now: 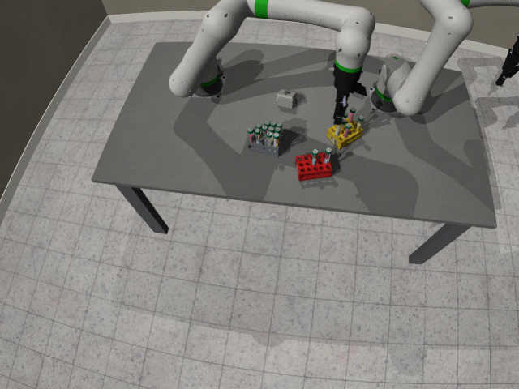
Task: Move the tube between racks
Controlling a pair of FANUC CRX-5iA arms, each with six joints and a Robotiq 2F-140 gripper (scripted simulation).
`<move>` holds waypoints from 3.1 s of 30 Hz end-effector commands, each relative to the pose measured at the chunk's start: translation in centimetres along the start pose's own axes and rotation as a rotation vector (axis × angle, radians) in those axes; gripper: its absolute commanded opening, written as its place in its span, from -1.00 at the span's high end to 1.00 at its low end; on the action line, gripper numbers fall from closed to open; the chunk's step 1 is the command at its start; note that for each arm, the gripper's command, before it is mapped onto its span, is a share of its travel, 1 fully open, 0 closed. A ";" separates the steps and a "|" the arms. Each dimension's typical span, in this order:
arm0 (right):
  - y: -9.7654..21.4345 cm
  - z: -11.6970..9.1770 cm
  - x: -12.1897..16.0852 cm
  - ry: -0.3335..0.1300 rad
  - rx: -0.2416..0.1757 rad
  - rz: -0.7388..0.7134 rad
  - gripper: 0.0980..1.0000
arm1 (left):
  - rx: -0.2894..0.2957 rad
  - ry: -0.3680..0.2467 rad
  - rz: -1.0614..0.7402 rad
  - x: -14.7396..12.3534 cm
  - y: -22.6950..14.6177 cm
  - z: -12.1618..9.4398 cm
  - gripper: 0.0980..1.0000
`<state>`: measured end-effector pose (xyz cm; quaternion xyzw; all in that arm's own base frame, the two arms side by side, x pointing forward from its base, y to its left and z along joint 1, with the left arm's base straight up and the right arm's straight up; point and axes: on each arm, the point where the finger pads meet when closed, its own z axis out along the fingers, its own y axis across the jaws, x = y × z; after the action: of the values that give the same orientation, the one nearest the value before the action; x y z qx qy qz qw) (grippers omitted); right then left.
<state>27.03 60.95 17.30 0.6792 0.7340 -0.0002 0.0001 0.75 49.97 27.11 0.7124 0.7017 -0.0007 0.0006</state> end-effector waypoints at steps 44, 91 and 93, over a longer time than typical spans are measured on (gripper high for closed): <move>0.0 1.8 0.0 0.002 -0.001 0.000 1.00 | 0.000 0.002 0.000 0.0 0.0 -0.1 1.00; 0.0 2.1 0.0 0.002 -0.001 0.000 0.59 | 0.000 0.002 0.000 0.0 0.0 -0.1 1.00; 0.0 1.6 0.0 0.002 -0.001 0.000 0.59 | 0.000 0.002 0.000 0.0 0.0 -0.1 1.00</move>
<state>27.01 60.94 15.16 0.6791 0.7340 -0.0005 0.0001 0.75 49.97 27.11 0.7124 0.7017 -0.0007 0.0006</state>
